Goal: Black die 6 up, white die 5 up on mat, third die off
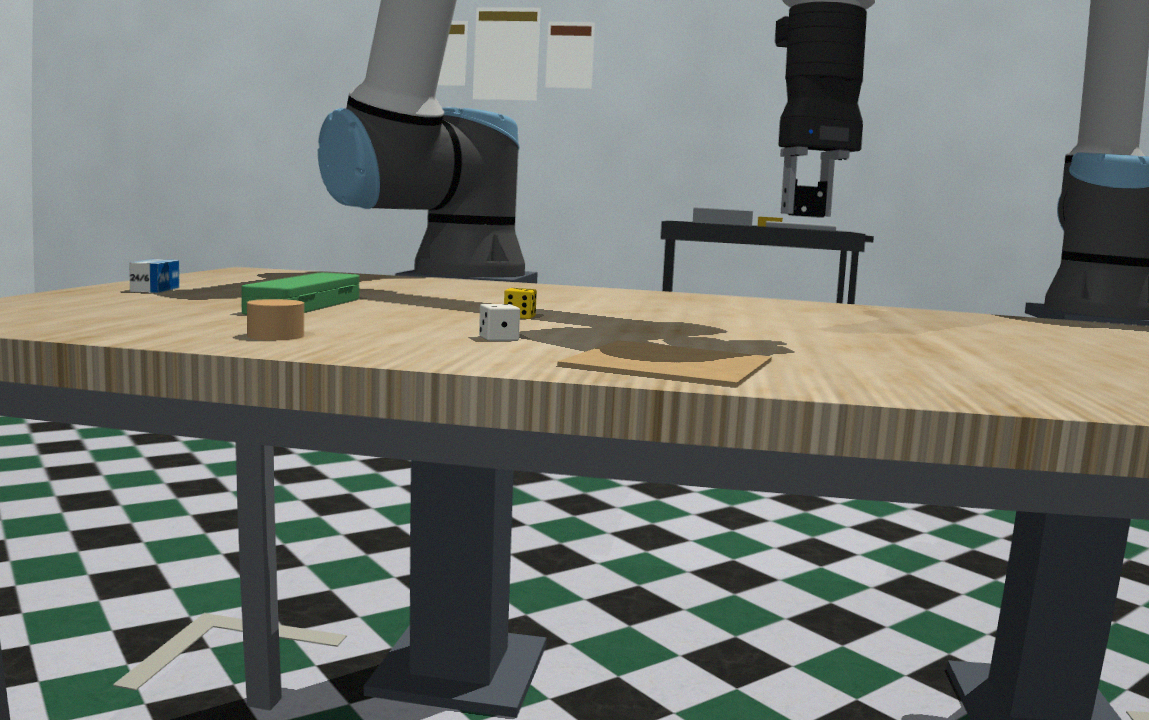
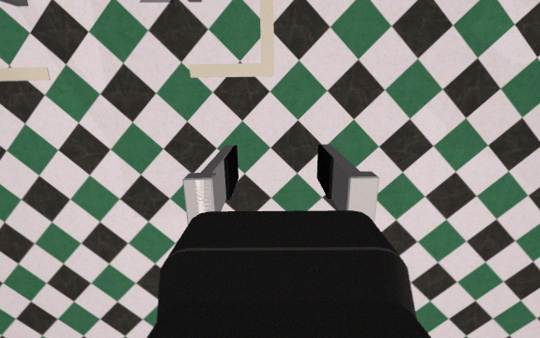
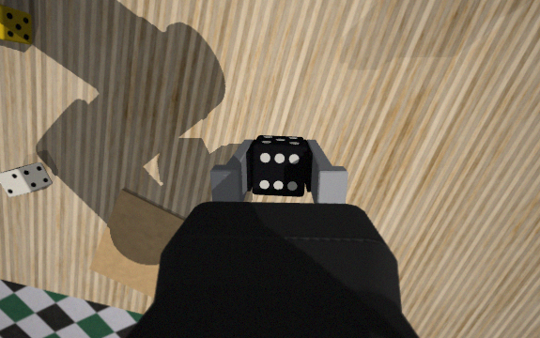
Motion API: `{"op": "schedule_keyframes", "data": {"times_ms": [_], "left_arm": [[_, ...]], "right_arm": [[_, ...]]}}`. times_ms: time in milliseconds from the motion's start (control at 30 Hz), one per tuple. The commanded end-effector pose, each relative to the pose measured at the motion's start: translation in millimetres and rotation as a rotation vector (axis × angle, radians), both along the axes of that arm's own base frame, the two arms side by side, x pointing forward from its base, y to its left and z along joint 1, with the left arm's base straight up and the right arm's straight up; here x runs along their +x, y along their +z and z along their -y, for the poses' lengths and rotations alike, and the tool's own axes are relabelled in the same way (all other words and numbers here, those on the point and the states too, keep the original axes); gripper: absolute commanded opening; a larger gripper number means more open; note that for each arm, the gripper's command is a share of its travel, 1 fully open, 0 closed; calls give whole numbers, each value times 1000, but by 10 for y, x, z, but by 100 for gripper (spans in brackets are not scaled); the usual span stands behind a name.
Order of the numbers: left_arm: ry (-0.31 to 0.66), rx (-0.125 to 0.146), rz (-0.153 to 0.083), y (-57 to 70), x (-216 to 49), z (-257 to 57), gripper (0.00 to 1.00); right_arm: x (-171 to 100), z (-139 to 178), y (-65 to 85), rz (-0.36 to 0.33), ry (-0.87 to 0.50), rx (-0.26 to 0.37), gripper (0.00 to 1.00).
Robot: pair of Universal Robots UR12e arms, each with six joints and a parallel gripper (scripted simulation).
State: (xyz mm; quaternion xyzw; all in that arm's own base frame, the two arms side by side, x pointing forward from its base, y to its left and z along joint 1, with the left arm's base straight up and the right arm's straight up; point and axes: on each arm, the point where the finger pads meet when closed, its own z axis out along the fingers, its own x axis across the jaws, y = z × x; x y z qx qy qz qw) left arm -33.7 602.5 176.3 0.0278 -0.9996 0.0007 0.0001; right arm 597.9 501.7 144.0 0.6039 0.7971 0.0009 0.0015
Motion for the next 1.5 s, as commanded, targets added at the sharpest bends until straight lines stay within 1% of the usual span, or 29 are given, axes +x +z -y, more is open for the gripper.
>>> {"op": "schedule_keyframes", "data": {"times_ms": [0,33,67,100,267,300,333,433,500,533,567,633,667,800,933,1467], "left_arm": [[0,1,0,7,1,-6,100],[0,1,0,7,1,-6,100],[0,1,0,7,1,-6,100],[0,1,0,7,1,-6,100],[0,1,0,7,1,-6,100],[0,1,0,7,1,-6,100],[0,1,0,7,1,-6,100],[0,1,0,7,1,-6,100],[0,1,0,7,1,-6,100],[0,1,0,7,1,-6,100],[0,1,0,7,1,-6,100],[0,1,0,7,1,-6,100],[0,1,0,7,1,-6,100],[0,1,0,7,1,-6,100],[0,1,0,7,1,-6,100],[0,1,0,7,1,-6,100]], "right_arm": [[515,66,-6,-3,35,0,57],[687,114,-15,-3,46,0,57],[722,125,-17,-3,49,0,57],[857,167,-25,-3,57,0,57],[1291,326,-56,-3,85,0,57],[1296,328,-56,-3,85,0,57],[1464,399,-71,-3,96,0,57],[1467,400,-71,-3,96,0,57],[1772,544,-101,-3,115,0,57],[1875,596,-112,-3,122,0,57],[1906,612,-116,-3,124,0,57],[2106,722,-140,-3,137,0,57],[2132,738,-143,-3,139,0,57],[2425,916,-182,-3,158,0,57],[2535,989,-198,-3,165,0,57],[2546,996,-201,-3,166,0,57]]}}
